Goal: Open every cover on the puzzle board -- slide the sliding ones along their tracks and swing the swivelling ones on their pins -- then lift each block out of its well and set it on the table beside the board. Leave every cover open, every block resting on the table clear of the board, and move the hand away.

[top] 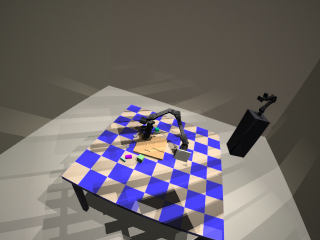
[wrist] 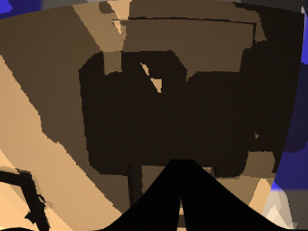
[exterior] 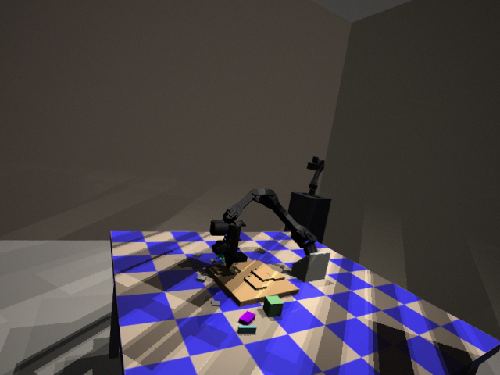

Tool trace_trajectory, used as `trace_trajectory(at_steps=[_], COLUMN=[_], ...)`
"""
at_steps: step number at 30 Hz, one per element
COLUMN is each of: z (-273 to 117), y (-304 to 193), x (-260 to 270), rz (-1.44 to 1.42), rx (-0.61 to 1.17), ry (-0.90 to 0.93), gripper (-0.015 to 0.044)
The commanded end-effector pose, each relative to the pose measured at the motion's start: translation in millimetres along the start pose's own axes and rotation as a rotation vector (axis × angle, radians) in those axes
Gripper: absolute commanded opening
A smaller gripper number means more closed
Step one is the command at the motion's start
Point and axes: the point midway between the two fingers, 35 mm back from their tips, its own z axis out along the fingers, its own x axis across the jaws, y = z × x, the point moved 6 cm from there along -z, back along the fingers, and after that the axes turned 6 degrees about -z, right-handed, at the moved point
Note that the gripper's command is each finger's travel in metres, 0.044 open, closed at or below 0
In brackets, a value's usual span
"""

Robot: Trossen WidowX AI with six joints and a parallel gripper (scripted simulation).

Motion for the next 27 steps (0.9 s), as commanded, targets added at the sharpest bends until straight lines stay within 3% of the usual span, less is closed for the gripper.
trace_trajectory(at_steps=[1,27], z=[1.6,-28.6], y=[5.8,12.1], x=[1.1,2.2], rz=[0.001,0.001], rx=[0.003,0.002], ry=[-0.002,0.001], gripper=[0.0000,0.0000])
